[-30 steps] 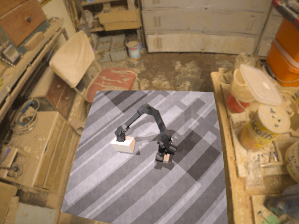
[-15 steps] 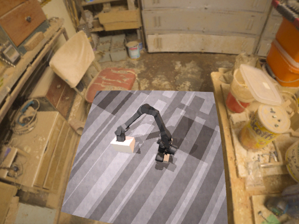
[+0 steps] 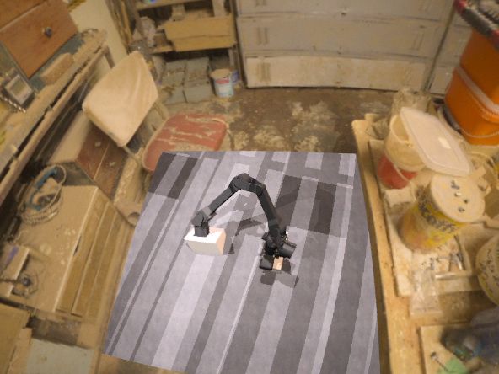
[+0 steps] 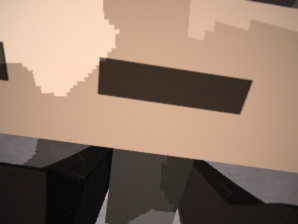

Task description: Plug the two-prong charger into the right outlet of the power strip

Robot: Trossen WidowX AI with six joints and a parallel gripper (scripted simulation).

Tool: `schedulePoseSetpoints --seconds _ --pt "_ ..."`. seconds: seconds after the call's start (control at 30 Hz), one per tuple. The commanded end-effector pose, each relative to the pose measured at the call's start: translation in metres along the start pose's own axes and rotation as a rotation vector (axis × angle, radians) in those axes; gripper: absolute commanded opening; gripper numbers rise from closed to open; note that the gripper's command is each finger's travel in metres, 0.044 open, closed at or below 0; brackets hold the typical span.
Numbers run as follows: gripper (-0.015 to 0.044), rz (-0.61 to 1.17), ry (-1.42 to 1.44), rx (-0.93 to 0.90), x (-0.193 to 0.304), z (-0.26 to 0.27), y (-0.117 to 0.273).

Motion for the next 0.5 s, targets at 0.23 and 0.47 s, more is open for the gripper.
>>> schedulePoseSetpoints --seconds 0.23,0.47 --pt "0.0000 -0.038 0.023 0.007 -0.0056 0.0002 0.0058" --pt "0.0000 -0.038 0.023 0.007 -0.0051 0.0002 0.0066"
Point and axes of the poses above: the point midway between the two fingers, 35 mm back from their tips, its own y axis back along the fingers, its own z axis across the jaws, x = y × z, the point moved 8 cm from there along y, back along the fingers, and after that the axes turned 4 degrees about y, right-handed, at the moved point
